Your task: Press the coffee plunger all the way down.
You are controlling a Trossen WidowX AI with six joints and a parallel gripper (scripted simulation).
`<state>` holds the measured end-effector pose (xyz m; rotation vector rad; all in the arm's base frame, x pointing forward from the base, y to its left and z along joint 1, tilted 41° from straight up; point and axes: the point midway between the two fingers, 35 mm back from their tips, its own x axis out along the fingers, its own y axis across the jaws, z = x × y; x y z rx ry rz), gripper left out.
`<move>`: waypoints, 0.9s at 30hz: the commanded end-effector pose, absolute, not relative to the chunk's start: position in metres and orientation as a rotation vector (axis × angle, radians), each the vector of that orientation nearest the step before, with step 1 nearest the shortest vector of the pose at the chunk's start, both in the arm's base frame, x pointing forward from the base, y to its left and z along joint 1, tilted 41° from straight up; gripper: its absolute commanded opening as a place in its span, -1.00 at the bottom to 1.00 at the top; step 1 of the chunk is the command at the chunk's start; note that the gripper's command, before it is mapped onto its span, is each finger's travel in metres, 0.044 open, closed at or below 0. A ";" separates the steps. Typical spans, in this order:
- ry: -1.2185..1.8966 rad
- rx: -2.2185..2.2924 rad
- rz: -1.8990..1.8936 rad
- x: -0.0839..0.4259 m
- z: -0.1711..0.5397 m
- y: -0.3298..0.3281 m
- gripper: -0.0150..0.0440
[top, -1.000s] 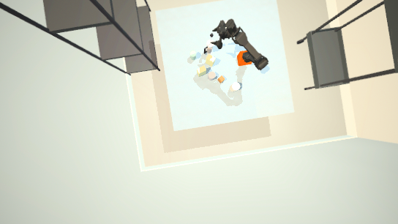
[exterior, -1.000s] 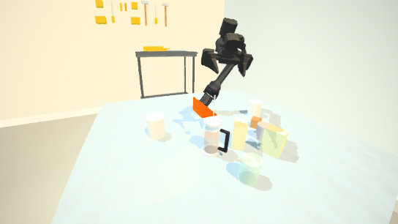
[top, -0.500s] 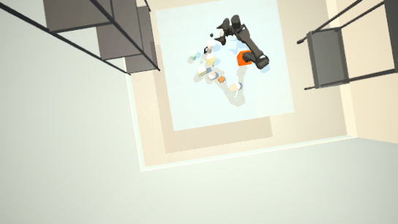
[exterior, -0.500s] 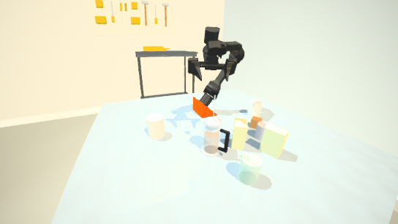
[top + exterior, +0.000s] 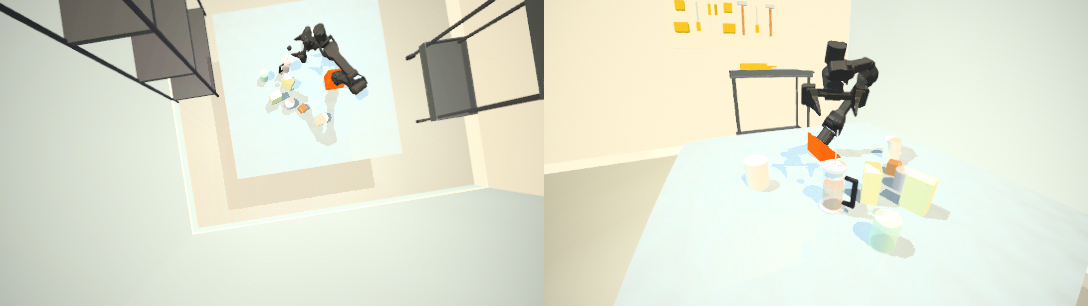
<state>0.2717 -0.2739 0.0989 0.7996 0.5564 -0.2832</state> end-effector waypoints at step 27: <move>0.559 0.807 -0.289 0.293 0.080 -0.274 -0.07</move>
